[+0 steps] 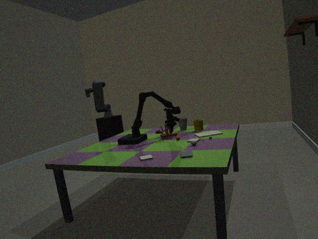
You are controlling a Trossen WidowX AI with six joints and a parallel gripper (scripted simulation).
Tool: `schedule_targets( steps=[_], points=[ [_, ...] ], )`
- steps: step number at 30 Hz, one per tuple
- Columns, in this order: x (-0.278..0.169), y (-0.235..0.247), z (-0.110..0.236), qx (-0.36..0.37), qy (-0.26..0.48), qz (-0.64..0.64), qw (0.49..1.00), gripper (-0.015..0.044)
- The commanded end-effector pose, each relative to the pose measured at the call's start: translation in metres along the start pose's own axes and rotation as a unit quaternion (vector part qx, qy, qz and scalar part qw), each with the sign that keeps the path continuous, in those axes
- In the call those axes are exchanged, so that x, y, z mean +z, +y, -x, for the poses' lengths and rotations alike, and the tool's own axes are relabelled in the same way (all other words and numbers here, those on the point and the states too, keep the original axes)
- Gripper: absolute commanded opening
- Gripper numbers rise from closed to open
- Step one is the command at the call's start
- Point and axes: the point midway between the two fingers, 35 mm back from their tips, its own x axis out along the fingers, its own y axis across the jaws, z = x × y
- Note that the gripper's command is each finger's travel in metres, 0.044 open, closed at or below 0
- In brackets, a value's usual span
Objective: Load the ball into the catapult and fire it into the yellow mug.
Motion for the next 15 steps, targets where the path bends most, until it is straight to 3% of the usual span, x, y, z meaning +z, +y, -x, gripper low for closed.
schedule_targets(
  steps=[1, 11, 14, 15],
  points=[
    [0.000, 0.000, 0.001, 0.000, -0.001, 0.000, 1.000, 0.0105],
    [0.001, 0.000, 0.004, 0.000, -0.001, 0.000, 1.000, 0.0368],
    [0.005, 0.000, 0.042, 0.000, -0.001, 0.000, 1.000, 0.0440],
    [0.005, 0.000, 0.059, 0.000, -0.001, 0.000, 1.000, 0.0440]
  ],
)
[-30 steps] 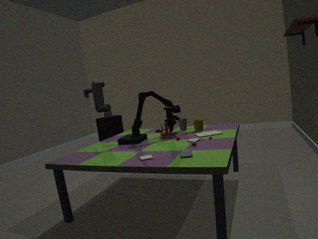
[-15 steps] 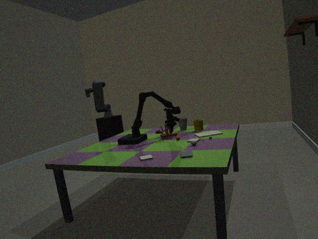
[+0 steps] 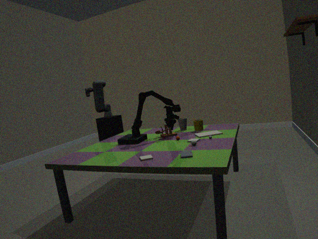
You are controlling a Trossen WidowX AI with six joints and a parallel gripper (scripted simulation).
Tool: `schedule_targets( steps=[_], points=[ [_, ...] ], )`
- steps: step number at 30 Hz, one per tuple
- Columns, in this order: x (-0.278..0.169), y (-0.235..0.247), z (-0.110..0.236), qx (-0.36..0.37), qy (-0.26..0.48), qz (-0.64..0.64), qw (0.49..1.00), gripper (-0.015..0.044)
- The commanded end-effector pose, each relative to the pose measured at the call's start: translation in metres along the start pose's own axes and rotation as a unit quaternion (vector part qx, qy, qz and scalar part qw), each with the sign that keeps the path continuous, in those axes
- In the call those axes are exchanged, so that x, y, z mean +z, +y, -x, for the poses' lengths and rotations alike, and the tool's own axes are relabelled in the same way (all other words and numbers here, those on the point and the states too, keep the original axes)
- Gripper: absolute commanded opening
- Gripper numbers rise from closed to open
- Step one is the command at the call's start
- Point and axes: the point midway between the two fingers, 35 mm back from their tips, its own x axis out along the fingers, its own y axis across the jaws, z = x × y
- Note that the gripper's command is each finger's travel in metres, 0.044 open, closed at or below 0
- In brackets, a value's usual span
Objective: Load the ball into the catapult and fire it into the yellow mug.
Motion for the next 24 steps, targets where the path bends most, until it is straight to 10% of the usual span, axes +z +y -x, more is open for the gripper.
schedule_targets(
  steps=[1, 24],
  points=[
    [0.004, 0.000, 0.053, 0.001, -0.019, -0.002, 1.000, 0.0440],
    [-0.001, 0.000, 0.021, 0.000, -0.018, 0.000, 1.000, 0.0440]
  ],
)
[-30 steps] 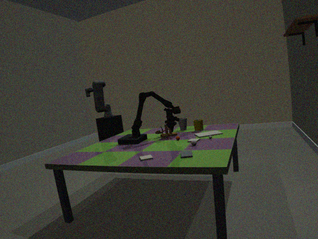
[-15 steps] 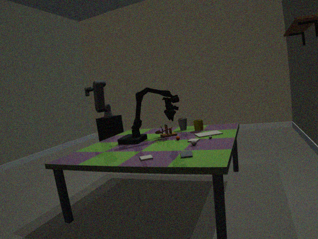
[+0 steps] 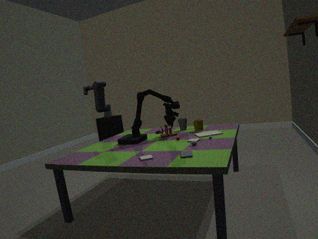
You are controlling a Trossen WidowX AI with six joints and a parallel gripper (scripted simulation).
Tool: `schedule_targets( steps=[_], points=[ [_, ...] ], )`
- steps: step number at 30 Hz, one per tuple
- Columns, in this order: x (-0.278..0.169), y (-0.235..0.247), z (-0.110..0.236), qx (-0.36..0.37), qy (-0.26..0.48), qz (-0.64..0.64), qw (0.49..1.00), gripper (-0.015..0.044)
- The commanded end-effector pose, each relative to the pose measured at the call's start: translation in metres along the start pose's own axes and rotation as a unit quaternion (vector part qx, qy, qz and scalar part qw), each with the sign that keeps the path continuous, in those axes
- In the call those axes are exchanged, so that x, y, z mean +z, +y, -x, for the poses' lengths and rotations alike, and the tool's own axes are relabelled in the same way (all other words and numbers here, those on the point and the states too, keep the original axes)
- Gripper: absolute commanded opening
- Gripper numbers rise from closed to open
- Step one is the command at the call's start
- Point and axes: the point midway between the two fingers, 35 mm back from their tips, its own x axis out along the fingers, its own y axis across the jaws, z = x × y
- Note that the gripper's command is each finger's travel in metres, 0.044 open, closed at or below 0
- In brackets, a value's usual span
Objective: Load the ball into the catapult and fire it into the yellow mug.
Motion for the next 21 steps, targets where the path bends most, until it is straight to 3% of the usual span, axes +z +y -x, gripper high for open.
schedule_targets(
  steps=[1, 21],
  points=[
    [0.001, 0.000, -0.005, -0.001, -0.001, 0.002, 1.000, 0.0440],
    [0.001, 0.000, -0.038, -0.001, -0.001, 0.002, 1.000, 0.0440]
  ],
)
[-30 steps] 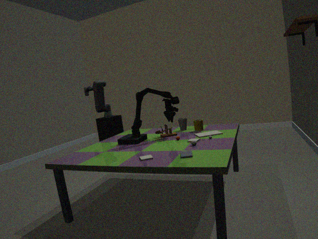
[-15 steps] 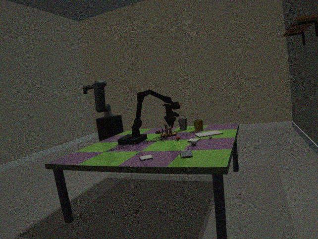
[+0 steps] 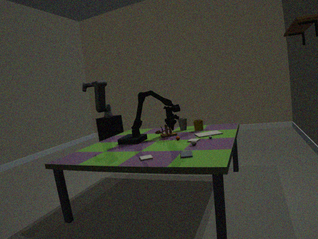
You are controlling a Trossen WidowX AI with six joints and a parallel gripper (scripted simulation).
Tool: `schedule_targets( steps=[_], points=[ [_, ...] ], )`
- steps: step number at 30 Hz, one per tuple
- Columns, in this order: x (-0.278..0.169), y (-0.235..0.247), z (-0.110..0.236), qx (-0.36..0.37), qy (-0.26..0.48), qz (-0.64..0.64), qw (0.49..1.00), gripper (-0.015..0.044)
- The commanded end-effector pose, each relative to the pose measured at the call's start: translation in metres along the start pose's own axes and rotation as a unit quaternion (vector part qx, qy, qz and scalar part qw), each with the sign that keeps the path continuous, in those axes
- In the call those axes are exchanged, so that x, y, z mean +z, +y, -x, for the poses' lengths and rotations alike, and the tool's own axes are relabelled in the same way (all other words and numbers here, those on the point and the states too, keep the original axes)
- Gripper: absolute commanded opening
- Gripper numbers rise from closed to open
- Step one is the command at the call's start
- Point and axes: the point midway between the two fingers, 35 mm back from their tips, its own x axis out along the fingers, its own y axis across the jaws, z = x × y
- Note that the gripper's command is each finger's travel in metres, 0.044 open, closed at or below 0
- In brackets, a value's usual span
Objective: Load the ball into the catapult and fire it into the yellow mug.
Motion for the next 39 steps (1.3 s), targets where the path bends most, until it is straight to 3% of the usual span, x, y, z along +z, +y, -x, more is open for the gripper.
schedule_targets(
  steps=[1, 13, 24, 30, 34, 39],
  points=[
    [-0.002, 0.000, -0.009, -0.001, 0.006, 0.002, 1.000, 0.0440],
    [-0.003, 0.000, -0.022, -0.001, 0.006, 0.002, 1.000, 0.0440],
    [-0.002, 0.000, -0.019, 0.000, 0.002, 0.000, 1.000, 0.0151],
    [-0.002, 0.000, -0.019, 0.000, 0.002, 0.000, 1.000, 0.0111],
    [-0.001, 0.000, 0.020, -0.001, 0.002, 0.000, 1.000, 0.0006],
    [0.000, 0.000, 0.029, -0.001, 0.004, 0.001, 1.000, 0.0000]
  ],
)
